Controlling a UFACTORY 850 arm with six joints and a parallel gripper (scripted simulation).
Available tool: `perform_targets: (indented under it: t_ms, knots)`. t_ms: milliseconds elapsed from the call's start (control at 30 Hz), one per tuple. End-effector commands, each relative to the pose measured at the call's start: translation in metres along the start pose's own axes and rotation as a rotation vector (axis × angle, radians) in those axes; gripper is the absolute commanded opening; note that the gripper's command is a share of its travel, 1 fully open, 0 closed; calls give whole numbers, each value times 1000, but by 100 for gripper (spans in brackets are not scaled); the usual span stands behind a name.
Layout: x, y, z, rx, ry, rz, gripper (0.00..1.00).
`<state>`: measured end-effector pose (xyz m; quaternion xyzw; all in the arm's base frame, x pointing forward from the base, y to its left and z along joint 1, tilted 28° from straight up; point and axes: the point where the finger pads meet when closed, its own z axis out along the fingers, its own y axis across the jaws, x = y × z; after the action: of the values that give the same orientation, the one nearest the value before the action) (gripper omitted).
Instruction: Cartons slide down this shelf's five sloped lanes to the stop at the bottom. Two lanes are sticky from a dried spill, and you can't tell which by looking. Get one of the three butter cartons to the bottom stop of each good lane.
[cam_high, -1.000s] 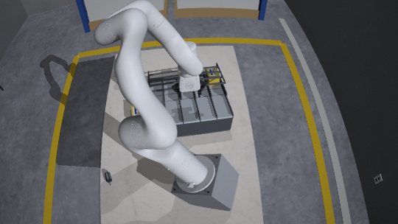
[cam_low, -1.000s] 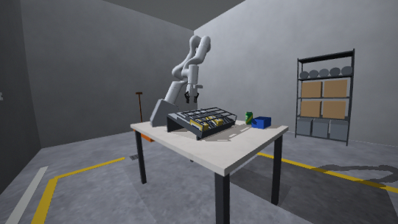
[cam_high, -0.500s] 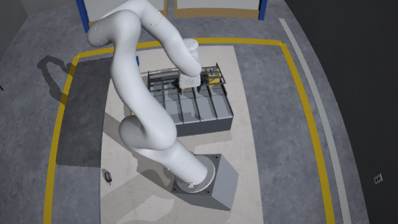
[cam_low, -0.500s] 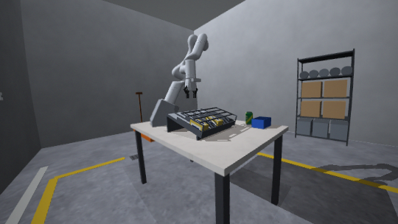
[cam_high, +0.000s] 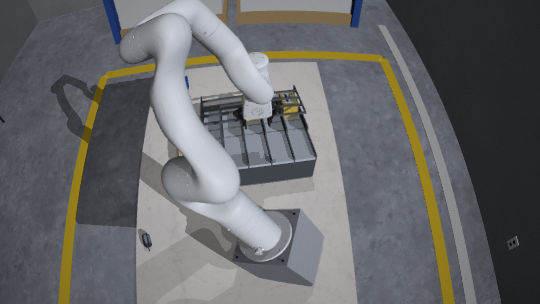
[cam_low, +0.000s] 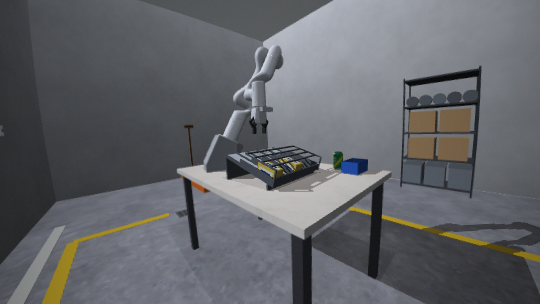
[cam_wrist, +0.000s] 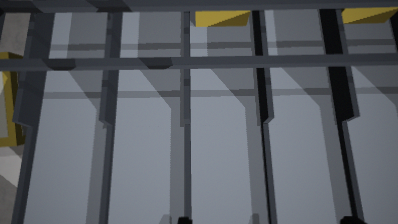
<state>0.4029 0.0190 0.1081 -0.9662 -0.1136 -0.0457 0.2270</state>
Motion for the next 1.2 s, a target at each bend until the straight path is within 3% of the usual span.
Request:
perform_targets:
  t_ms: [0,400,433,533,900,967,1000,1167]
  knots:
    - [1,0,-1,-1,1,0,90]
    - [1,0,-1,-1,1,0,90]
    - [19,-68,-5,4,22,-40,90]
    - [21,-73,-5,4,22,-40,90]
    - [49,-181,-12,4,22,-40,90]
    - [49,-181,-12,4,22,-40,90]
    - [55,-210,-14,7,36,-63,90]
    - [67,-254,-18,7,36,-63,90]
